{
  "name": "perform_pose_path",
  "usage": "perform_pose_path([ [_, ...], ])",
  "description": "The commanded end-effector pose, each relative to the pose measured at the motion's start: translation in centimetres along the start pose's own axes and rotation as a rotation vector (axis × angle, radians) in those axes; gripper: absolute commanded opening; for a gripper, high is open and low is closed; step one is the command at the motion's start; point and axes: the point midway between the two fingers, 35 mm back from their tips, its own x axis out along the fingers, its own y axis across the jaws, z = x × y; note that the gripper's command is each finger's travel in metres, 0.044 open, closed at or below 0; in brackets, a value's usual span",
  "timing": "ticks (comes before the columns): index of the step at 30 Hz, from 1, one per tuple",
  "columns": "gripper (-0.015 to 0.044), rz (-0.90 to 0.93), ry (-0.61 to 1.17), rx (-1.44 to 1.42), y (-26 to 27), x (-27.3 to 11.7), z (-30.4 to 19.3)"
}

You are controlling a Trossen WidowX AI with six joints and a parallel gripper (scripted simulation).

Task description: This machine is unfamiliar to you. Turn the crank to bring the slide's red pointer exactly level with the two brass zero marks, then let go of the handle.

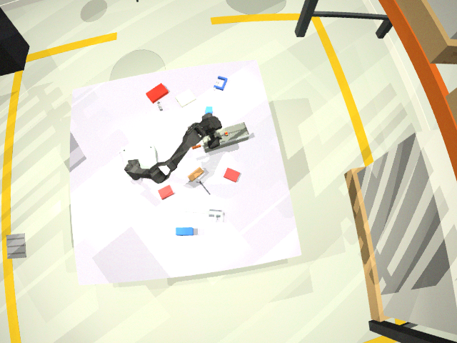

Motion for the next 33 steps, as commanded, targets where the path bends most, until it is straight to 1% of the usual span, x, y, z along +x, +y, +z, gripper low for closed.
perform_pose_path([
  [1, 0.0282, 0.000, 0.000, 0.000, -0.01, 0.01, -0.01],
  [12, 0.0000, 0.000, 0.000, 0.000, -0.01, 0.01, -0.01],
  [29, 0.0000, 0.000, 0.000, 0.000, 0.01, 0.00, 0.00],
  [33, 0.0105, 0.000, 0.000, 0.000, 0.01, 0.00, 0.00],
])
